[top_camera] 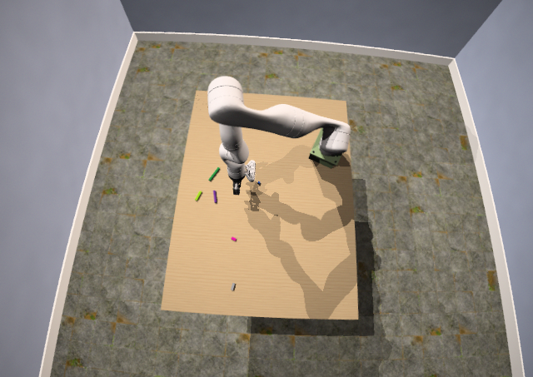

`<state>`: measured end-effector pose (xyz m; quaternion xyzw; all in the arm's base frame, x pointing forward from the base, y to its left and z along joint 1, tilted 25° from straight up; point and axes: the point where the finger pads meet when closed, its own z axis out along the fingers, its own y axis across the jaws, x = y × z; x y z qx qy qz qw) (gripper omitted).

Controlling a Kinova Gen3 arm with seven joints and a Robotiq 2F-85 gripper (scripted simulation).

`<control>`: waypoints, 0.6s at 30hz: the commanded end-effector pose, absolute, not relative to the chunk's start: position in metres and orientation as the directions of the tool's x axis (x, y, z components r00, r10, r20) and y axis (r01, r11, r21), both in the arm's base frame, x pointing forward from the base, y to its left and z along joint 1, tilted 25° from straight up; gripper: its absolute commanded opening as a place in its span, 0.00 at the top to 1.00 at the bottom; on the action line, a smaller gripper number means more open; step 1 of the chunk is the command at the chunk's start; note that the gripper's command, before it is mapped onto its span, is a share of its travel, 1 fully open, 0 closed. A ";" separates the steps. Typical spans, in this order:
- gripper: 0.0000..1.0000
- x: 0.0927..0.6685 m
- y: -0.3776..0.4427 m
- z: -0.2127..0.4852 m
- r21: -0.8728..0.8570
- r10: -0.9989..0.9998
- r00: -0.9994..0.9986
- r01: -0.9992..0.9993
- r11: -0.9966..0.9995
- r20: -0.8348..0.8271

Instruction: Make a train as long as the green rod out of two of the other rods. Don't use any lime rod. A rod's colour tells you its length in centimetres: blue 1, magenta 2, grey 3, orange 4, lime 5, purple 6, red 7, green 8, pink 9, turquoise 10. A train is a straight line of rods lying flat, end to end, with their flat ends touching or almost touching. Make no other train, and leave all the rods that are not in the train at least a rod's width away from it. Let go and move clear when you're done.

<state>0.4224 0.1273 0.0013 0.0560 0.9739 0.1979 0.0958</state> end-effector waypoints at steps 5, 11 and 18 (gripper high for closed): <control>0.00 0.423 0.127 0.002 0.396 0.147 -0.975 0.071 0.915 -0.166; 0.00 0.423 0.127 0.002 0.396 0.147 -0.975 0.071 0.915 -0.166; 0.00 0.424 0.128 0.002 0.397 0.156 -0.974 0.080 0.914 -0.163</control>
